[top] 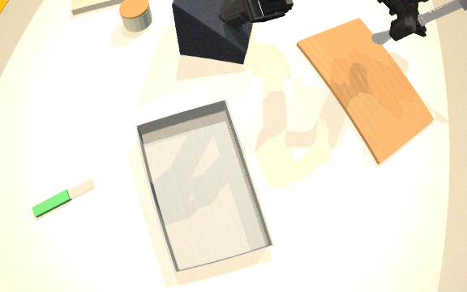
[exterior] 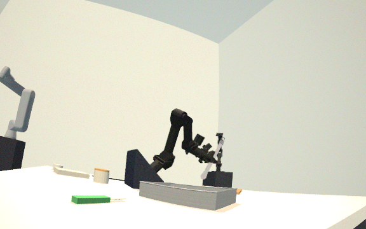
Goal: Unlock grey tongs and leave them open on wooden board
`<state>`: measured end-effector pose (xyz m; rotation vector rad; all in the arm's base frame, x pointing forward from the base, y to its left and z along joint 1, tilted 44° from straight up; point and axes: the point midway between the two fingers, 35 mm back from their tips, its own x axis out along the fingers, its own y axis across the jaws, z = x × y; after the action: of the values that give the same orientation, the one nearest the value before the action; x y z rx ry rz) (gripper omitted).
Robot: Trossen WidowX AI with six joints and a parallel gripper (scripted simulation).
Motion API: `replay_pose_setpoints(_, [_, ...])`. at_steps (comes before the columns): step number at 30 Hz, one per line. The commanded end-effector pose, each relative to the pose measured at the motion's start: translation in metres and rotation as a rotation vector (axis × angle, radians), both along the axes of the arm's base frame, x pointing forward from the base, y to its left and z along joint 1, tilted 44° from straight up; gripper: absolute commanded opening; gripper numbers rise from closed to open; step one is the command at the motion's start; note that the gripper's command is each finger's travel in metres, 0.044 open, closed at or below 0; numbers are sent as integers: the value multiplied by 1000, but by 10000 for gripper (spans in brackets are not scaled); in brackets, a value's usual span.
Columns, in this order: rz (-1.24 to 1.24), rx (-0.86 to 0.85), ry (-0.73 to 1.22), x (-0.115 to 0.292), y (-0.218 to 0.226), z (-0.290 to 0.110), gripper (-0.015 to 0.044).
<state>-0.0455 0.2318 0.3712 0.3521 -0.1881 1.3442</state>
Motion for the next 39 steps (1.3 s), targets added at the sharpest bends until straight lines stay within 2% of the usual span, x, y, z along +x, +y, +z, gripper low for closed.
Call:
replay_pose_setpoints(1, [14, -24, -31, -3, 9, 7, -150])
replay_pose_setpoints(20, [117, -286, -101, -15, 57, 6, -150])
replay_pose_setpoints(39, [192, -635, -15, -5, 82, -19, -150])
